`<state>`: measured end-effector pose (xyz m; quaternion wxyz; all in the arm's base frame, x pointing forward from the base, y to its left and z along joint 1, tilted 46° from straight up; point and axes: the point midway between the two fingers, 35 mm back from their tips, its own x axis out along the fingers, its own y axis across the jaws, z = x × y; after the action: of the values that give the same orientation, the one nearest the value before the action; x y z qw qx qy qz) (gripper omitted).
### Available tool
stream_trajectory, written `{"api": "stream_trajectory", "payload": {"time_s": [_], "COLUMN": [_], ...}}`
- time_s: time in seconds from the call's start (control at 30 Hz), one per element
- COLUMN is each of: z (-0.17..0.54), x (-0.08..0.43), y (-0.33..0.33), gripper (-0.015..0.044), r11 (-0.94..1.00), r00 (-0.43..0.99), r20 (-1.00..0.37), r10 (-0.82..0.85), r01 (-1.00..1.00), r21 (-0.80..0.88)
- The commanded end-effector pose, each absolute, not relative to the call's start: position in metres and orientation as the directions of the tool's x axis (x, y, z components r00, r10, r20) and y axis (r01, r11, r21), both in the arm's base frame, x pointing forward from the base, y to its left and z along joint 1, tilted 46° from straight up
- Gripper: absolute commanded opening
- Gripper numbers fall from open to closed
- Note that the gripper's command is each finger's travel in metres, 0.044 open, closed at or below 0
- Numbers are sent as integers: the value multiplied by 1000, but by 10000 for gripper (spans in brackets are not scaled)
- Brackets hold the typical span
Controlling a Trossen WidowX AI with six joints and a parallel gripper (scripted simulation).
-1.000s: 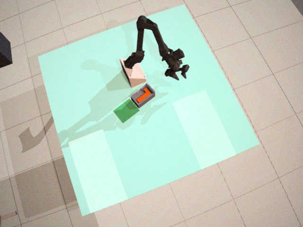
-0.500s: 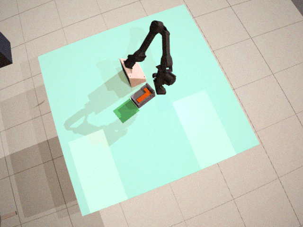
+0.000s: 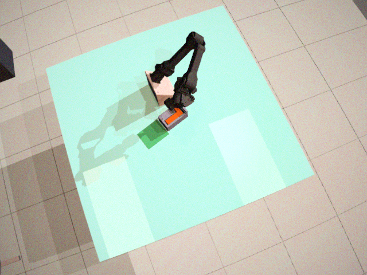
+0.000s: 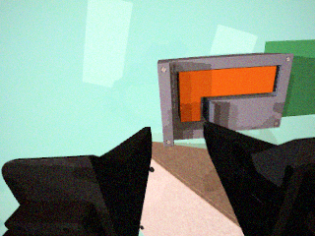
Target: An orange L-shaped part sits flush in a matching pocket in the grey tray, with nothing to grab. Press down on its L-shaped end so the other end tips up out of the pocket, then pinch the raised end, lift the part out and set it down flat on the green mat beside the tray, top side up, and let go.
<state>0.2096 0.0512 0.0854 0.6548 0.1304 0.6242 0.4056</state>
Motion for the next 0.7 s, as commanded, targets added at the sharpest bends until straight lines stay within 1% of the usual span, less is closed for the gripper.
{"api": "stream_trajectory", "payload": {"time_s": [0.0,0.27,0.67], "z": [85,37,29], "x": [210,202,201], "y": [53,103,110], "gripper": [180,180,180], "r11": [634,632,632], "r00": [-111,-111,-111], "r20": [-703,-701,-701], "r10": [702,704,704], "r01": [-351,-351,-351], "r21": [689,691,690]}}
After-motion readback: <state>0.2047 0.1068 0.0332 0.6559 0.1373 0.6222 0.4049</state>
